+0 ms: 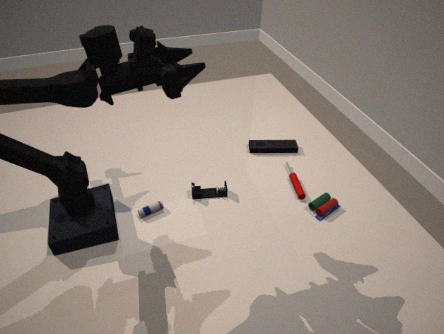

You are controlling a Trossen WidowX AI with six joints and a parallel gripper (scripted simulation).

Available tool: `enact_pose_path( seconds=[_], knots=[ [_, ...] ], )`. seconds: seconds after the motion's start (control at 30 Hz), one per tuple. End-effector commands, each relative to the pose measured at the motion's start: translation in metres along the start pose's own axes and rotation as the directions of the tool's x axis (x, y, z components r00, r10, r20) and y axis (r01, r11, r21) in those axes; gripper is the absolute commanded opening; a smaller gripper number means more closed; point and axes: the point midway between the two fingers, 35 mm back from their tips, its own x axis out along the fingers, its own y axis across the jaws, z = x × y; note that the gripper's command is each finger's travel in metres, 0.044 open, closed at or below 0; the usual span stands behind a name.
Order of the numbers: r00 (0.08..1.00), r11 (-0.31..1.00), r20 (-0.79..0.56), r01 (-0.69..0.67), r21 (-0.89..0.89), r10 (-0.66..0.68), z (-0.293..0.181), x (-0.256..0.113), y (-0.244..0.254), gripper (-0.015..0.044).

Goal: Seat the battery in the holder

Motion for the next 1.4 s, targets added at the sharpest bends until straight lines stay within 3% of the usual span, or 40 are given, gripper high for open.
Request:
enact_pose_path(
  seconds=[0.0,0.1,0.17,0.23,0.43,0.6,0.63,1.37],
  knots=[
    [1.0,1.0,-0.023,0.003,-0.006,-0.003,-0.006,0.001,-0.001,0.0374],
    [0.941,0.996,-0.336,0.016,-0.086,-0.044,-0.084,0.008,-0.016,0.0295],
    [0.884,0.994,-0.463,0.007,-0.113,-0.059,-0.117,0.003,-0.022,0.0243],
    [0.792,0.991,-0.606,-0.013,-0.136,-0.073,-0.154,-0.008,-0.029,0.0238],
    [0.371,0.987,-0.926,-0.112,-0.118,-0.069,-0.247,-0.074,-0.043,0.0238],
    [-0.048,0.985,-0.999,-0.174,0.007,-0.001,-0.286,-0.148,-0.043,0.0238],
    [-0.089,0.984,-0.996,-0.177,0.024,0.008,-0.287,-0.156,-0.043,0.0238],
    [-0.1,0.984,-0.995,-0.177,0.029,0.011,-0.305,-0.158,-0.043,0.0238]
  ],
)
